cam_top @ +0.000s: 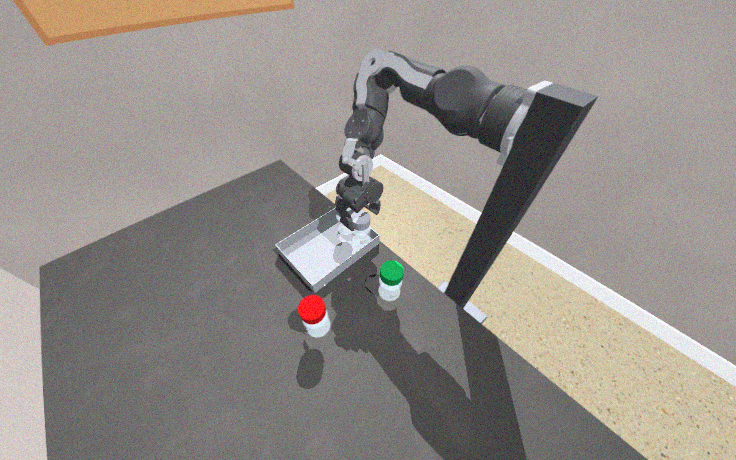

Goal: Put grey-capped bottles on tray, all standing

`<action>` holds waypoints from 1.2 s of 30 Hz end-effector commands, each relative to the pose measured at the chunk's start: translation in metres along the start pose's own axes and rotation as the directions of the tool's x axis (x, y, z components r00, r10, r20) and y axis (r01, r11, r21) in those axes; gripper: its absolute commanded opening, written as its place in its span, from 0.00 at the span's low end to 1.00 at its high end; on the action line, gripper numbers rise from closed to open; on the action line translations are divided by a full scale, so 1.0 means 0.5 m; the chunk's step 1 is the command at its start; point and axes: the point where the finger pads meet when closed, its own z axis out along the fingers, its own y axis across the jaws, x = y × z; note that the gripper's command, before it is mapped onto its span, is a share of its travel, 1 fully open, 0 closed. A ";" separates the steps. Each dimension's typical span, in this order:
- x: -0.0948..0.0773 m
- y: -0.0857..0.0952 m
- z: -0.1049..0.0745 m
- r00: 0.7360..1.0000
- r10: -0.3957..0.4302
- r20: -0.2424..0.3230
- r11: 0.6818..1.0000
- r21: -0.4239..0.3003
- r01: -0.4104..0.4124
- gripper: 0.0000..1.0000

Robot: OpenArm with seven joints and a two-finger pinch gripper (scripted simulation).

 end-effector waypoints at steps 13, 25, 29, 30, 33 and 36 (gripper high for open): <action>0.001 0.000 -0.018 1.000 0.001 0.000 1.000 0.002 -0.001 0.52; 0.002 0.001 -0.033 1.000 0.003 -0.002 1.000 0.004 -0.003 0.52; 0.003 0.001 -0.052 1.000 0.002 0.000 1.000 0.002 -0.002 0.52; 0.003 0.001 -0.062 1.000 0.002 0.000 1.000 0.002 -0.002 0.52; 0.005 0.001 -0.092 1.000 0.002 0.000 1.000 0.003 -0.002 0.52; 0.007 0.001 -0.121 1.000 0.002 -0.001 1.000 0.003 -0.002 0.52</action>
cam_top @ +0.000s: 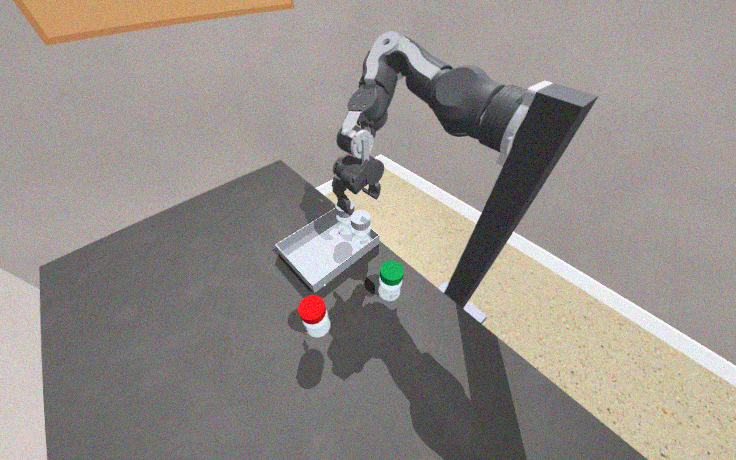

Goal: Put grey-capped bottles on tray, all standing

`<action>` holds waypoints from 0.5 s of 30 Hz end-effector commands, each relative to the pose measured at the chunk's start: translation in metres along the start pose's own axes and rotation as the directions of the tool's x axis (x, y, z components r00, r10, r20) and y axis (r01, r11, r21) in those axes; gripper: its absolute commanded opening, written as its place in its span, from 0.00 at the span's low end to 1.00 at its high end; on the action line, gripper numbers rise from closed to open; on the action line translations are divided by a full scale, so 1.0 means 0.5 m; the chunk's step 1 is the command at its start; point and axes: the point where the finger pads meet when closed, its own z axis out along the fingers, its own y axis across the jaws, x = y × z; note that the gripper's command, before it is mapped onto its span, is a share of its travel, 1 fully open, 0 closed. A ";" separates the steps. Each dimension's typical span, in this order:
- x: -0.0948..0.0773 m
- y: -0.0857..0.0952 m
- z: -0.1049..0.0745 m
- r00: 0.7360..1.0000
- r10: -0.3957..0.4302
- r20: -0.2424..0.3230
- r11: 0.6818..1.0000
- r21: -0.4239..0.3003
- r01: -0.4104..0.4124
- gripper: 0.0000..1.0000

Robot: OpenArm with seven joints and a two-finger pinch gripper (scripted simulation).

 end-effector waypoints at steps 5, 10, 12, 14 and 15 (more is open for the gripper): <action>0.003 -0.005 -0.014 1.000 0.000 -0.009 1.000 0.019 0.000 0.52; 0.002 -0.003 -0.023 1.000 0.001 -0.005 1.000 0.014 -0.001 0.52; 0.003 -0.003 -0.030 1.000 0.001 -0.006 1.000 0.016 -0.001 0.52; 0.004 -0.004 -0.038 1.000 0.000 -0.008 1.000 0.019 0.000 0.52; 0.005 -0.004 -0.041 1.000 0.000 -0.009 1.000 0.020 0.000 0.52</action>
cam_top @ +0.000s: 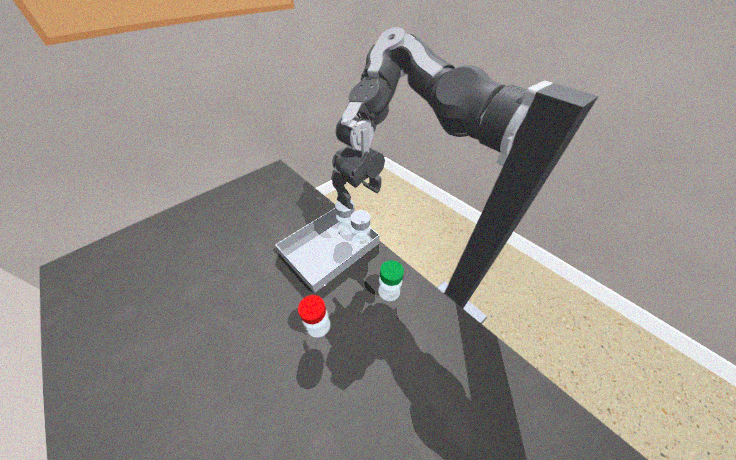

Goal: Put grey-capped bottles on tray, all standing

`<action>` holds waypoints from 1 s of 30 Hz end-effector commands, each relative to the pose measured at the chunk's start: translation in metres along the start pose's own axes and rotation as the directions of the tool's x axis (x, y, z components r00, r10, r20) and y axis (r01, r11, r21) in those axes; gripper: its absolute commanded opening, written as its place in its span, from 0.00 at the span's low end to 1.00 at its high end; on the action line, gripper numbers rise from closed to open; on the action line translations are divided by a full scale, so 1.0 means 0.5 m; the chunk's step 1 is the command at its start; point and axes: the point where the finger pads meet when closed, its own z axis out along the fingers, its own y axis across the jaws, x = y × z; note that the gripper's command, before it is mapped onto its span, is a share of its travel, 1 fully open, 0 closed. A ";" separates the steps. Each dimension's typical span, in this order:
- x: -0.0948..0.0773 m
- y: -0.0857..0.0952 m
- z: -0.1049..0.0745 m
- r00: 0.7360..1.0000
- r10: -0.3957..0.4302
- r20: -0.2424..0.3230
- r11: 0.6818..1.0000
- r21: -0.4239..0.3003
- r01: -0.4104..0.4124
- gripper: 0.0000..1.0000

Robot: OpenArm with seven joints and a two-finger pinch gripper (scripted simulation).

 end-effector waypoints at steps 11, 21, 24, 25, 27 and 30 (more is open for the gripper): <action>-0.004 0.010 -0.022 1.000 -0.001 -0.004 1.000 0.007 0.001 0.52; -0.053 0.117 -0.088 1.000 -0.001 -0.004 1.000 0.007 0.001 0.52; -0.053 0.117 -0.088 1.000 -0.001 -0.004 1.000 0.007 0.001 0.52; -0.053 0.117 -0.088 1.000 -0.001 -0.004 1.000 0.007 0.001 0.52; -0.053 0.117 -0.088 1.000 -0.001 -0.004 1.000 0.007 0.001 0.52; -0.060 0.134 -0.098 1.000 0.002 -0.006 1.000 -0.001 -0.002 0.52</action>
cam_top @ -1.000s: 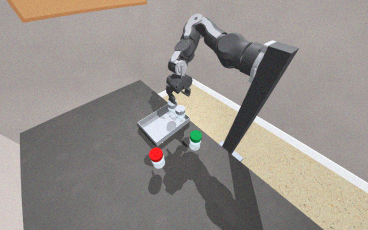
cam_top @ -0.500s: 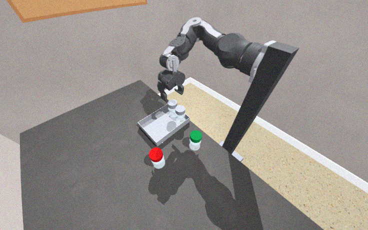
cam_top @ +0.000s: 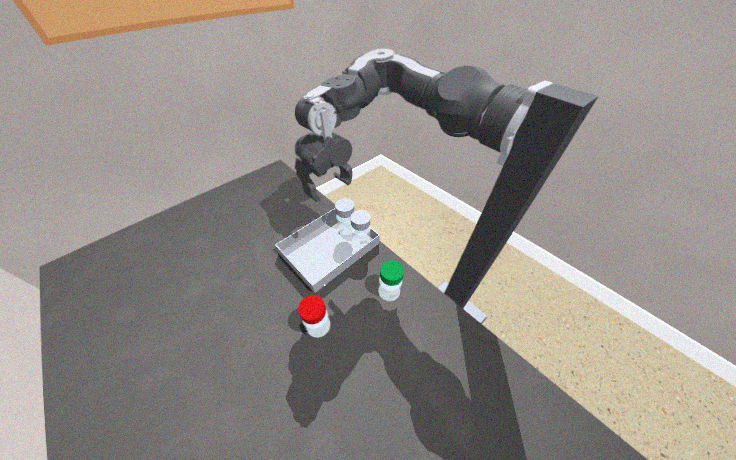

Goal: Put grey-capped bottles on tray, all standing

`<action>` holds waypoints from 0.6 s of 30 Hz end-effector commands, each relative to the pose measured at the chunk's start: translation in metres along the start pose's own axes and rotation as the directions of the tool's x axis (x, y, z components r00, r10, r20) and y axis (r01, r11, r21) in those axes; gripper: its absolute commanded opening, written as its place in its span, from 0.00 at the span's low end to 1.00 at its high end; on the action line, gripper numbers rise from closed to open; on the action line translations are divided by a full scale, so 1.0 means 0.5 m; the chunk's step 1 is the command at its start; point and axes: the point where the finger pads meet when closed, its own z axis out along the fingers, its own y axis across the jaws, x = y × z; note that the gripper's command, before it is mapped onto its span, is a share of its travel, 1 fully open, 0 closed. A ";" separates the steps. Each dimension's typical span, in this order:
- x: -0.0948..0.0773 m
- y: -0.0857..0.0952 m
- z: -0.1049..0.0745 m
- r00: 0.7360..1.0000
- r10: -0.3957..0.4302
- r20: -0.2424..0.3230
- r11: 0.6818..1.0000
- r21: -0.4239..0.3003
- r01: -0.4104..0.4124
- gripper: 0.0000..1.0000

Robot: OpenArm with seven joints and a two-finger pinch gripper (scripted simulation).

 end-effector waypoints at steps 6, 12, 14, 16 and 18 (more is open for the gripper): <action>-0.017 0.028 -0.024 1.000 -0.010 0.007 1.000 0.006 0.010 0.52; -0.020 0.033 -0.027 1.000 -0.010 0.008 1.000 0.006 0.010 0.52; -0.020 0.033 -0.027 1.000 -0.010 0.008 1.000 0.006 0.010 0.52; -0.019 0.034 -0.026 1.000 -0.006 0.004 1.000 0.003 0.006 0.52; -0.019 0.034 -0.026 1.000 -0.006 0.004 1.000 0.003 0.006 0.52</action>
